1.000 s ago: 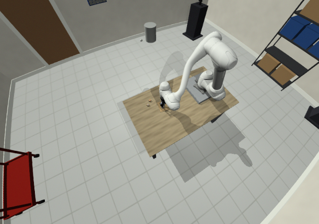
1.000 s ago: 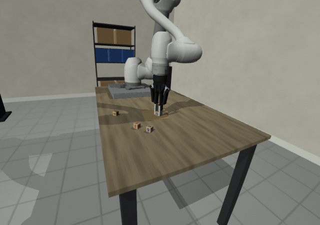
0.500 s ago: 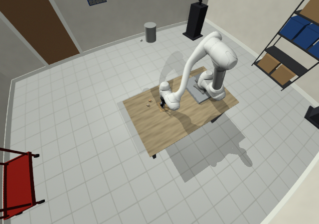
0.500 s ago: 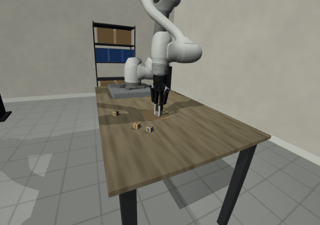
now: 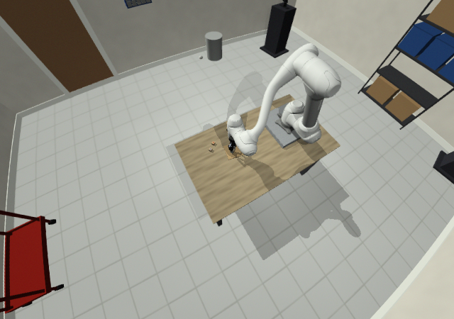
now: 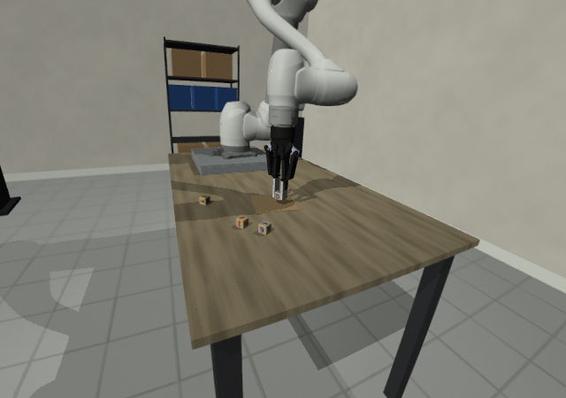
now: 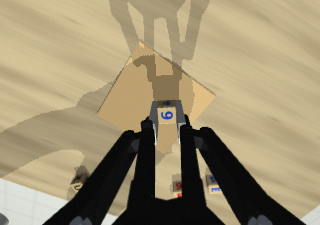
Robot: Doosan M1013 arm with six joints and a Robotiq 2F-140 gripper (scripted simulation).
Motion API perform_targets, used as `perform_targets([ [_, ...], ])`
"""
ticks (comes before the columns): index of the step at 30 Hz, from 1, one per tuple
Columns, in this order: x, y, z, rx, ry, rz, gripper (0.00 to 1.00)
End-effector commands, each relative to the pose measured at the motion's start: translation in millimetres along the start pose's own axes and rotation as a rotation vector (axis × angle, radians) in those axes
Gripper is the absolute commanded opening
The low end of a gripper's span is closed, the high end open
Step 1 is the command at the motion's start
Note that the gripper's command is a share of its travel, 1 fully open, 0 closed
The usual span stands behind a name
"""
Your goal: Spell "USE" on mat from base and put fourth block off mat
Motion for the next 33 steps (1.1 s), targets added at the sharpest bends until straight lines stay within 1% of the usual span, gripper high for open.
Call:
perform_targets([
  [1,1.6,26.2,1.8,0.0,0.0,-0.001,0.13],
  [5,1.6,56.1,1.8,0.0,0.0,-0.001,0.13],
  [8,1.6,71.9,1.8,0.0,0.0,-0.001,0.13],
  [10,1.6,71.9,1.8,0.0,0.0,-0.001,0.13],
  [14,1.6,79.0,1.8,0.0,0.0,-0.001,0.13],
  [22,1.6,79.1,1.8,0.0,0.001,-0.001,0.13],
  [27,1.5,78.2,1.8,0.0,0.034,-0.001,0.13],
  [33,0.9,72.0,1.9,0.0,0.268,-0.001,0.13],
])
Point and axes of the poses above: the point where the finger pads meet when closed, its own y axis back along the fingers, its own z axis across the jaws, x = y × z, the point moved 7 cm from there along y, back along the fingers, and after that the axes turned 12 degrees about -y, right-handed, at the moved point
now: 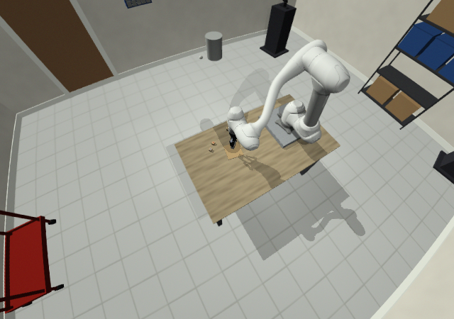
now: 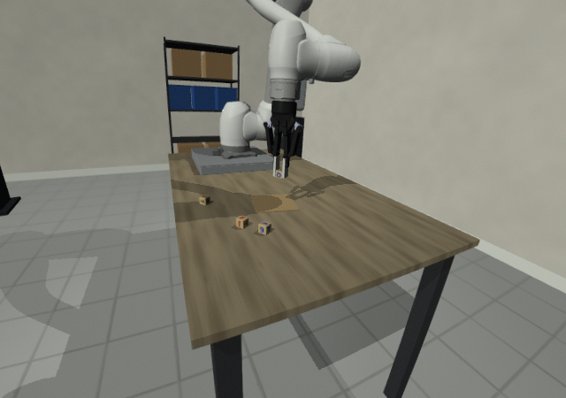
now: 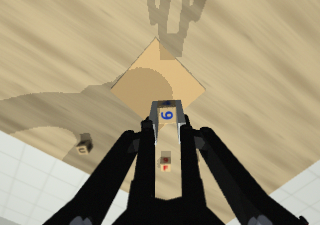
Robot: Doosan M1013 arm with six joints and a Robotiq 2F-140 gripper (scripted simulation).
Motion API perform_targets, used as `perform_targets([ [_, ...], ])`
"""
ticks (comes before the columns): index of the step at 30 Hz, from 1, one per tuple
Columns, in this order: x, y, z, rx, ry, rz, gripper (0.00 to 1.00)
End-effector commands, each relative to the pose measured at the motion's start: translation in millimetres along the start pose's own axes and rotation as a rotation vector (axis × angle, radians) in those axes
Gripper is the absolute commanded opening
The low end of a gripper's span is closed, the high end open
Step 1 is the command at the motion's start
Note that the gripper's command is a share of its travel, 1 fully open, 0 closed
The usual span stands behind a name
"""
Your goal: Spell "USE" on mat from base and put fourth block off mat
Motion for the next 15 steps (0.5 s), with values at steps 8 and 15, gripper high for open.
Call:
perform_targets([
  [8,-0.8,-8.8,2.6,-0.006,0.376,0.0,0.13],
  [15,-1.3,-14.4,2.5,-0.006,0.587,-0.001,0.13],
])
Point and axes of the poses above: the point where the finger pads meet when closed, its own y axis back along the fingers, its own z axis across the jaws, x = y × z, the point moved 7 cm from there along y, back along the fingers, and after that the axes turned 12 degrees about -y, right-handed, at the moved point
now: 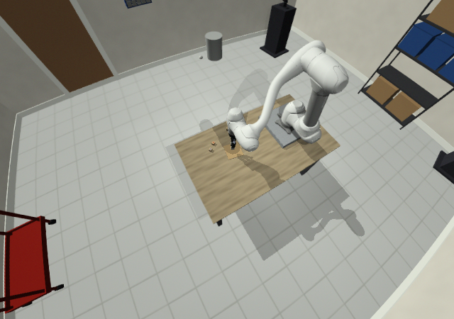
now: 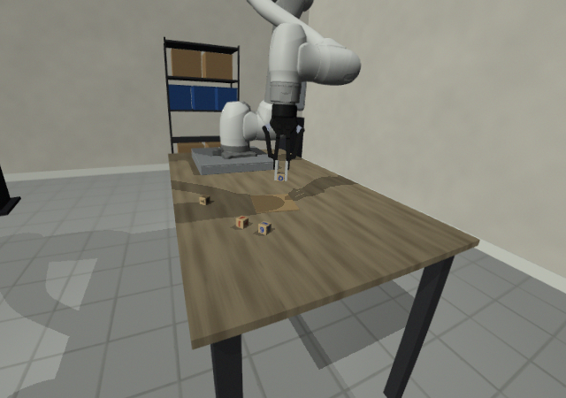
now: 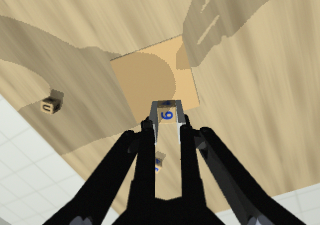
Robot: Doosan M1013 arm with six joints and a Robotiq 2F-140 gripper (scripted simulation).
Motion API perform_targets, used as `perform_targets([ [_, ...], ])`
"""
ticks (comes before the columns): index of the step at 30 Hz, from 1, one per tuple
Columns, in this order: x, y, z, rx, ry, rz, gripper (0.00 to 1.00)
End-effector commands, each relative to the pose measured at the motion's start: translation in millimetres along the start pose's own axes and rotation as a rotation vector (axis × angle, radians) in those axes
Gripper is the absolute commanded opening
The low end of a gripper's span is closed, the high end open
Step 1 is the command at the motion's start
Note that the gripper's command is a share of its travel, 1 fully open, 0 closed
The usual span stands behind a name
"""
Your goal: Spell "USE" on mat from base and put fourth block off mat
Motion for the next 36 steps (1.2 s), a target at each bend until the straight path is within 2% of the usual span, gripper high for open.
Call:
perform_targets([
  [1,1.7,-6.4,-0.5,-0.006,0.139,0.003,0.13],
  [11,1.2,-15.5,-1.1,-0.006,0.482,0.002,0.13],
  [13,1.2,-15.5,-1.1,-0.006,0.482,0.002,0.13],
  [14,1.2,-17.6,-1.3,-0.007,0.563,0.002,0.13],
  [24,0.8,-26.5,-2.0,-0.007,0.898,0.001,0.13],
  [33,0.9,-27.7,-2.3,-0.008,0.942,-0.001,0.13],
  [36,1.8,-28.3,-4.7,-0.028,0.941,-0.027,0.13],
])
Point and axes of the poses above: the point where the finger pads meet when closed, its own y axis back along the fingers, its own z axis across the jaws, x = y × z, the point moved 7 cm from there along y, back along the fingers, and after that the axes turned 12 degrees about -y, right-handed, at the moved point
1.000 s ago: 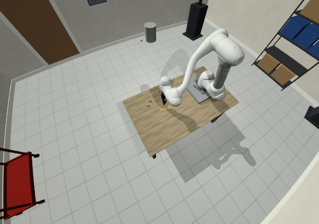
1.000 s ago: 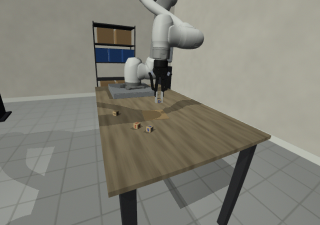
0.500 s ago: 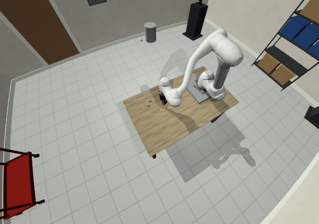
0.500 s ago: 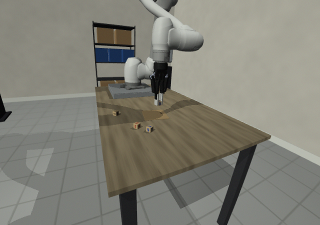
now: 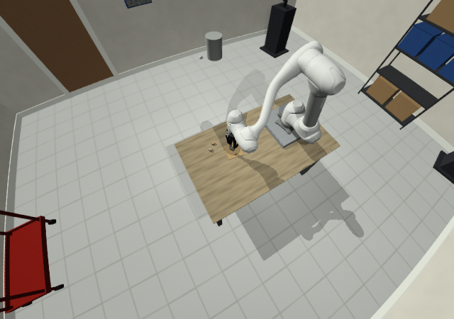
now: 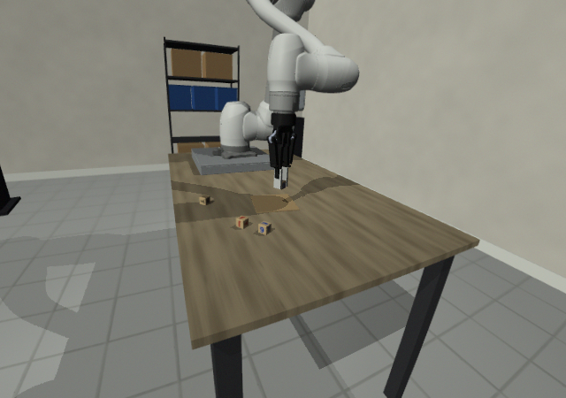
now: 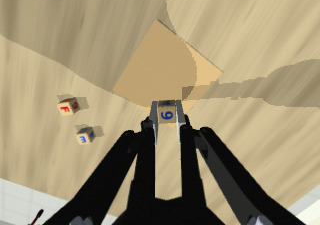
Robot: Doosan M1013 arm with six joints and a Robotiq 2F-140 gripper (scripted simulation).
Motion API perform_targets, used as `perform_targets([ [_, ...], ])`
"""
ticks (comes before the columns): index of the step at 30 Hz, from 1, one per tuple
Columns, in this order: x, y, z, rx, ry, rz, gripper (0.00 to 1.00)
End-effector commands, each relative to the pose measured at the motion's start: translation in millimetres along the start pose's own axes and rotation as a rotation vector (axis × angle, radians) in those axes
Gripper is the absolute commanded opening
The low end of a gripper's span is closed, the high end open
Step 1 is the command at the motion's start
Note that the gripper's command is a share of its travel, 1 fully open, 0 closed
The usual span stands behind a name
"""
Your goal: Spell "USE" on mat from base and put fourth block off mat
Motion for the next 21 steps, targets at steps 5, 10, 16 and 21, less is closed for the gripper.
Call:
perform_targets([
  [5,17.4,-5.2,-4.2,-0.035,0.0,-0.172,0.13],
  [10,27.9,-9.1,-5.0,-0.073,0.004,-0.306,0.13],
  [16,40.8,-14.7,-7.4,-0.108,0.003,-0.459,0.13],
  [21,49.2,-19.4,-10.3,-0.127,0.002,-0.56,0.13],
])
Point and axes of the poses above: the point where the finger pads meet when closed, its own y axis back along the fingers, its own z axis across the jaws, x = y × z, the point moved 7 cm from there along y, back along the fingers, and after that the axes turned 12 degrees about -y, right-handed, at the moved point
